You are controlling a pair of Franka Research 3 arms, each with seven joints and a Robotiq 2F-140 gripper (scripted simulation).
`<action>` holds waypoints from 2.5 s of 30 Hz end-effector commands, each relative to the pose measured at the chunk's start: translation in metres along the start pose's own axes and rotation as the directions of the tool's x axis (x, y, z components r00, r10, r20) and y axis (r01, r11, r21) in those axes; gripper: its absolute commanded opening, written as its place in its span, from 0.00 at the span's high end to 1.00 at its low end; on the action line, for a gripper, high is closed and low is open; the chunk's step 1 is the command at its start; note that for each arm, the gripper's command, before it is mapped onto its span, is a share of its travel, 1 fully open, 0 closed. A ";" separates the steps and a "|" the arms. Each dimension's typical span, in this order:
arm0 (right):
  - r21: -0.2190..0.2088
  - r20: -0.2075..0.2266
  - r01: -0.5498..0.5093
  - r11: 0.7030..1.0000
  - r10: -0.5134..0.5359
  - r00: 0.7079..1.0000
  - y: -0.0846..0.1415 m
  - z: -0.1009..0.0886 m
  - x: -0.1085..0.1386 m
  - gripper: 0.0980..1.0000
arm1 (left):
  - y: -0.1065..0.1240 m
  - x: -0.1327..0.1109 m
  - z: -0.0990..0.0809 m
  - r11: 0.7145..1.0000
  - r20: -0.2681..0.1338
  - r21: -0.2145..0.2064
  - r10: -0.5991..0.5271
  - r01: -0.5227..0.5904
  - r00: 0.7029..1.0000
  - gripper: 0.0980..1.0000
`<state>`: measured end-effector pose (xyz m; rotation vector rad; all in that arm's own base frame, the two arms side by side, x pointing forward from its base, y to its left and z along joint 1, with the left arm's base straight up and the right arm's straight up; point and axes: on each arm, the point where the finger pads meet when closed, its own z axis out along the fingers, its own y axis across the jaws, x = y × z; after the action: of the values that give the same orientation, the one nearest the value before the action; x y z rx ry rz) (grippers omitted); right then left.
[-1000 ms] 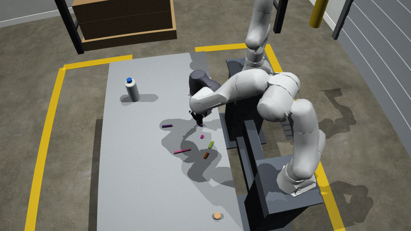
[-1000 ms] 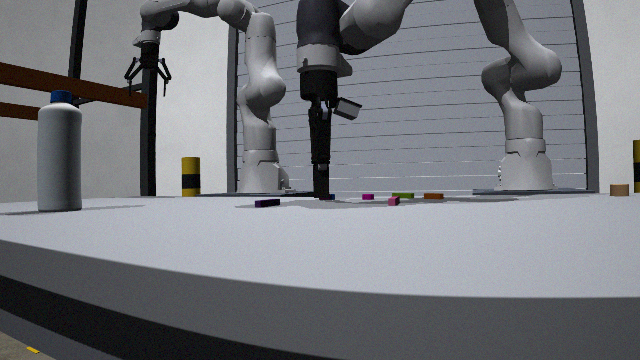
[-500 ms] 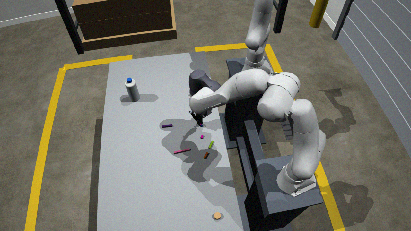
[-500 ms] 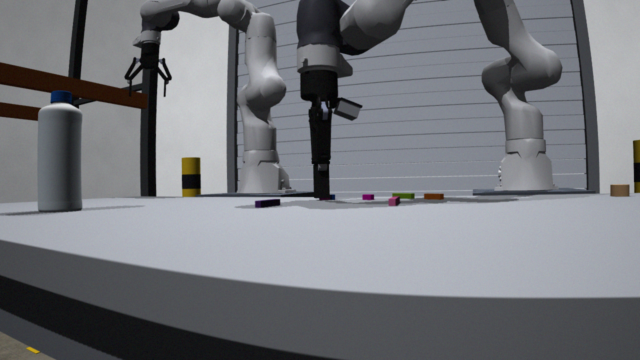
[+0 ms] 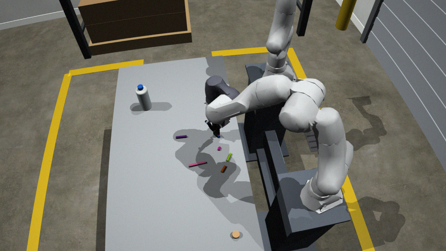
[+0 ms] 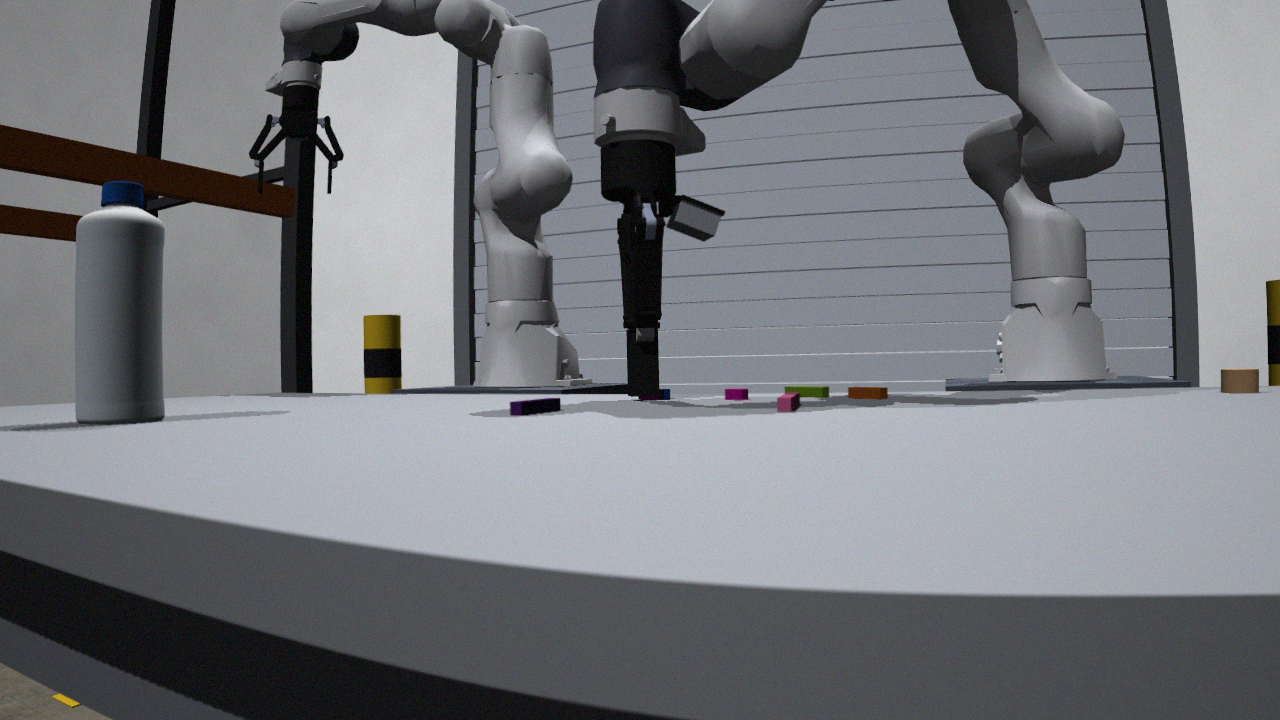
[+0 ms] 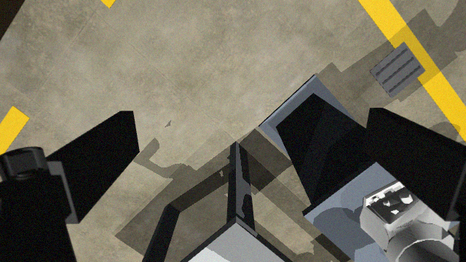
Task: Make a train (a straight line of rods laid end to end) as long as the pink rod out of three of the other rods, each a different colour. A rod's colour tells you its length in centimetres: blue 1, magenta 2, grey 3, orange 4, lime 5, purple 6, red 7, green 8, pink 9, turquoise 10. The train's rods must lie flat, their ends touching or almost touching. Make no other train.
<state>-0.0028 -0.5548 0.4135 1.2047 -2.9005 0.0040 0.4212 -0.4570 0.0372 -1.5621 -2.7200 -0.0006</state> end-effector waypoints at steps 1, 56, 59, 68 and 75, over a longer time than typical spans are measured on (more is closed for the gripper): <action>-0.002 0.002 -0.006 1.000 0.006 1.000 0.000 0.001 -0.001 0.00 | 0.002 -0.001 -0.001 1.000 0.004 -0.002 -0.002 0.002 1.000 0.97; -0.002 0.002 -0.006 1.000 0.006 1.000 0.000 0.001 -0.001 0.00 | 0.002 -0.002 -0.008 1.000 0.004 -0.002 -0.002 0.002 1.000 0.85; -0.002 0.002 -0.006 1.000 0.006 1.000 0.000 0.001 -0.001 0.00 | 0.002 -0.002 -0.018 1.000 0.004 -0.002 -0.002 0.002 1.000 0.85; -0.002 0.002 -0.006 1.000 0.006 1.000 0.000 0.001 -0.001 0.00 | 0.002 -0.001 -0.060 1.000 0.004 -0.002 -0.002 0.002 1.000 0.85; -0.002 0.002 -0.006 1.000 0.006 1.000 0.000 0.001 -0.001 0.00 | 0.002 -0.001 -0.085 1.000 0.004 -0.002 -0.002 0.002 1.000 0.85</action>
<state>-0.0028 -0.5548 0.4135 1.2047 -2.9005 0.0040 0.4288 -0.4616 0.1144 -1.5660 -2.7472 0.0056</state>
